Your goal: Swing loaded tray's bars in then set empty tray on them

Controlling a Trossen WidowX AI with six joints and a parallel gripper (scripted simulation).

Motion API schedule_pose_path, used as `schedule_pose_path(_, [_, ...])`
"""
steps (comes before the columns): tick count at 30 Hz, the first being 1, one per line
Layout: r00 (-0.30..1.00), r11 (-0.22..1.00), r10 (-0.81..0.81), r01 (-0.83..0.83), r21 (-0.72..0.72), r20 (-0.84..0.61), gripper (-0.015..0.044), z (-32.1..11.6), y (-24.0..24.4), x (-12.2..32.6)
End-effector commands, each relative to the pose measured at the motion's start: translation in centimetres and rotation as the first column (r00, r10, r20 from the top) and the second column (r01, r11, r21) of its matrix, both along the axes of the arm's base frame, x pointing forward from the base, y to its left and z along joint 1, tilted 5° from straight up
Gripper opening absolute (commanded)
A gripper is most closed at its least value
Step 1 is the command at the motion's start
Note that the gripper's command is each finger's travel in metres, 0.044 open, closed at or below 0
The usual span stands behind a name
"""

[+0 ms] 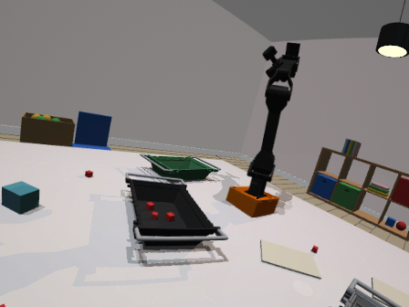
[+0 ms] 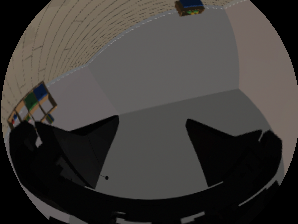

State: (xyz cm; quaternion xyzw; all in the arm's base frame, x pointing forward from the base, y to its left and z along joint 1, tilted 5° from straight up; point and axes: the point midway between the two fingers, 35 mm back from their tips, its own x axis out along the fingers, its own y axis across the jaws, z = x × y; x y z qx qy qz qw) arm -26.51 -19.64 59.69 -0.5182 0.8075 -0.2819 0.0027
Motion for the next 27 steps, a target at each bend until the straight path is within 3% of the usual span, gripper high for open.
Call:
schedule_pose_path(1, [1.0,1.0,0.0,0.0,0.0,0.0,0.0374,0.0,0.0,0.0])
schedule_pose_path(8, [1.0,1.0,0.004,-0.004,0.0,0.002,0.019,-0.1,-0.2,0.0])
schedule_pose_path(12, [0.993,0.996,0.083,-0.082,-0.015,0.088,0.0085,-1.3,-3.3,0.7])
schedule_pose_path(19, [0.88,0.968,0.249,-0.242,-0.071,0.403,0.0084,-5.3,-9.9,1.9])
schedule_pose_path(27, [0.537,0.909,0.343,-0.398,-0.127,0.771,0.0084,-11.8,-19.1,7.8])
